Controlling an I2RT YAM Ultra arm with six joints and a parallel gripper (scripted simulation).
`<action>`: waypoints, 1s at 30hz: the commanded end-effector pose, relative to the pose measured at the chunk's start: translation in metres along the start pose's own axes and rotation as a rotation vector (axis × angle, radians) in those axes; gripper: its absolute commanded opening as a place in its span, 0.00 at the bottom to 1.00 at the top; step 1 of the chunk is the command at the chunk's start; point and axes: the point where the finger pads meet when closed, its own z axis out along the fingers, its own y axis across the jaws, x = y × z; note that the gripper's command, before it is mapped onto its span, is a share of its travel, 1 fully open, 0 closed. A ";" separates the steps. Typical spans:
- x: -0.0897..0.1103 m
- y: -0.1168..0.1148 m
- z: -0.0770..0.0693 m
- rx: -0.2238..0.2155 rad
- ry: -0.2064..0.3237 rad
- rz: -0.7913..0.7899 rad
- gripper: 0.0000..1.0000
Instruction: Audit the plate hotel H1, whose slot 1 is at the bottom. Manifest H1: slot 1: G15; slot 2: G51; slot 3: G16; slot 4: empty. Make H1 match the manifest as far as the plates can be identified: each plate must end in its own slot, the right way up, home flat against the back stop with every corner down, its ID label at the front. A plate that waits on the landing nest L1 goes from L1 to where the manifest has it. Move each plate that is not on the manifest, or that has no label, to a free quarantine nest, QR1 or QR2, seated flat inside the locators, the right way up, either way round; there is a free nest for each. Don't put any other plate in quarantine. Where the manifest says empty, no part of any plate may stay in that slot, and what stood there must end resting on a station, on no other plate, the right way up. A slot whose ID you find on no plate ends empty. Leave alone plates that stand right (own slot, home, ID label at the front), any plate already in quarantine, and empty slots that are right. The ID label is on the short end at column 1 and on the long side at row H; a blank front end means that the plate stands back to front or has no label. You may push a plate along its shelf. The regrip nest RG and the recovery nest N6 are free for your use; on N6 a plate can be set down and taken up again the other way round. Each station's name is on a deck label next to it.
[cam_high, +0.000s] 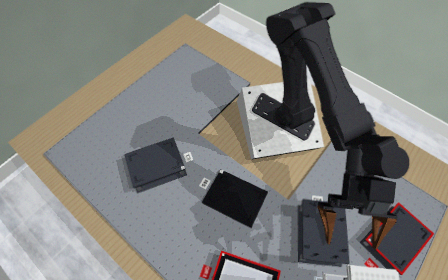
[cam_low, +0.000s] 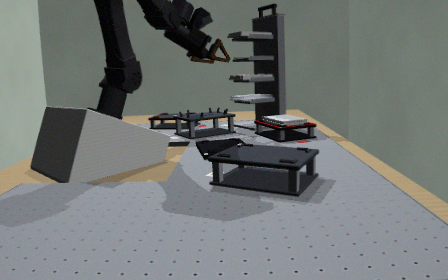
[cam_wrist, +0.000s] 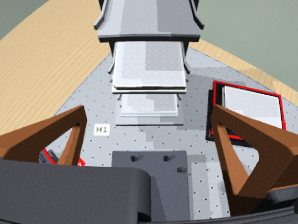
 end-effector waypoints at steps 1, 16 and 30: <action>-0.005 0.000 -0.001 -0.002 -0.013 0.007 1.00; -0.005 0.000 -0.001 -0.002 -0.013 0.007 1.00; 0.005 0.000 -0.018 -0.002 -0.012 0.007 1.00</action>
